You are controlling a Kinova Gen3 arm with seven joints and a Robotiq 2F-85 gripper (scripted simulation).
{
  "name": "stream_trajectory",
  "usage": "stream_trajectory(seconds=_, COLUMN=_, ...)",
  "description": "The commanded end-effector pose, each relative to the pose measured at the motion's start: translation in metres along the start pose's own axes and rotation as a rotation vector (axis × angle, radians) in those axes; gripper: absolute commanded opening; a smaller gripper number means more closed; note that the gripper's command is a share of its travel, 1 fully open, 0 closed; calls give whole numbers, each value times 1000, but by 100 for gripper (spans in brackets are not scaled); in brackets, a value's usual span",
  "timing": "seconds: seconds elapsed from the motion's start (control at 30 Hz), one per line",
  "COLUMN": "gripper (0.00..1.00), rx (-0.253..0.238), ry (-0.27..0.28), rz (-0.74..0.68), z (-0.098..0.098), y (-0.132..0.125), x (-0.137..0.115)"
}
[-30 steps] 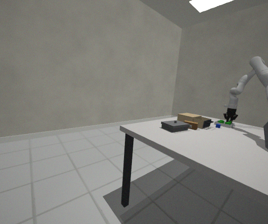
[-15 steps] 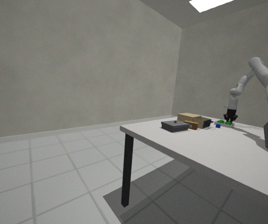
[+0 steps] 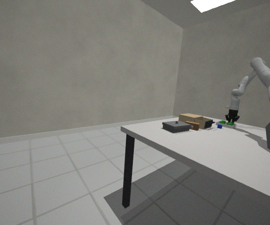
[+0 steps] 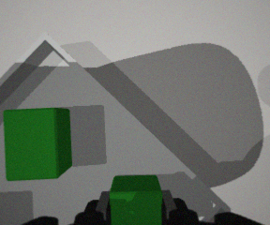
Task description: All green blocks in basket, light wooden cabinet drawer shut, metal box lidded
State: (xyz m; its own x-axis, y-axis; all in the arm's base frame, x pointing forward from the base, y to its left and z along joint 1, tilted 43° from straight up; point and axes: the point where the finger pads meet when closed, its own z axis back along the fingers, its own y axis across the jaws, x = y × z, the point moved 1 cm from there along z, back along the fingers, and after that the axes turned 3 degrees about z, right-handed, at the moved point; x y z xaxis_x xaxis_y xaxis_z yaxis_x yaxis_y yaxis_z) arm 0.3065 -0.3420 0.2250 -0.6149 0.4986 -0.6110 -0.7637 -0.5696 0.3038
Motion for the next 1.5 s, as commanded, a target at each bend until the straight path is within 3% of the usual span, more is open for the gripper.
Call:
stream_trajectory(seconds=0.0, gripper=10, rx=0, ry=1, rz=0, z=-1, y=1, x=0)
stream_trajectory(seconds=0.97, gripper=10, rx=0, ry=1, rz=0, z=-1, y=1, x=0)
stream_trajectory(seconds=1.0, gripper=57, rx=0, ry=1, rz=0, z=-1, y=1, x=0)
stream_trajectory(seconds=1.47, gripper=57, rx=0, ry=2, rz=0, z=-1, y=1, x=-1)
